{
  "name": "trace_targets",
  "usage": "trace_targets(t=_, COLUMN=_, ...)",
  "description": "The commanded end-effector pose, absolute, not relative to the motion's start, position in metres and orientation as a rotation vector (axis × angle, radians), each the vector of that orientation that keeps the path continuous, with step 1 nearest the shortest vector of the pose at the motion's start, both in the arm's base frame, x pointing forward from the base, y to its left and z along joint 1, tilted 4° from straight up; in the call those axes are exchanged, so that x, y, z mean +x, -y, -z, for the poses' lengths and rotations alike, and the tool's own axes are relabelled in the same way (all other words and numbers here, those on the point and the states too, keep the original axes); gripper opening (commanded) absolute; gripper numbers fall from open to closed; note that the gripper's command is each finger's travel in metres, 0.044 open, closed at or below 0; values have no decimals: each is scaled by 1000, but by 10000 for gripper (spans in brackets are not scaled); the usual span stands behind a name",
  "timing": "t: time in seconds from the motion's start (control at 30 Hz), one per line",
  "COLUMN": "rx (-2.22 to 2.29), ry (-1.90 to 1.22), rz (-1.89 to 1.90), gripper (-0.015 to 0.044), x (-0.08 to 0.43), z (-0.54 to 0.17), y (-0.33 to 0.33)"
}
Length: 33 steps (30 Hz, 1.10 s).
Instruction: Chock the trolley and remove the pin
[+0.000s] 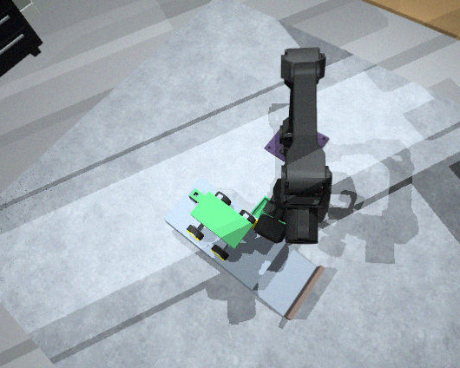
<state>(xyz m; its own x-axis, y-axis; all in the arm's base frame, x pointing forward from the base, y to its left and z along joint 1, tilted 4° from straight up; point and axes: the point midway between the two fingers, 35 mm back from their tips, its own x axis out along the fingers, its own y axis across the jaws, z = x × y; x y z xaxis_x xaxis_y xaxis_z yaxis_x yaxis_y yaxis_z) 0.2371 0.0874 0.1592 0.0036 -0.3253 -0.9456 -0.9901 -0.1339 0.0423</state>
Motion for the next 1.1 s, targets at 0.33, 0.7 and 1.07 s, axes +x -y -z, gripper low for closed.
trace_targets(t=0.33, rx=-1781, ry=-1114, rz=-1524, gripper=0, x=236, z=-161, y=-84)
trace_targets(t=0.7, rx=-1950, ry=-830, rz=-1803, gripper=0, x=236, z=-161, y=-82)
trace_targets(t=1.07, rx=-2108, ry=-481, rz=-2041, gripper=0, x=237, z=-161, y=-80)
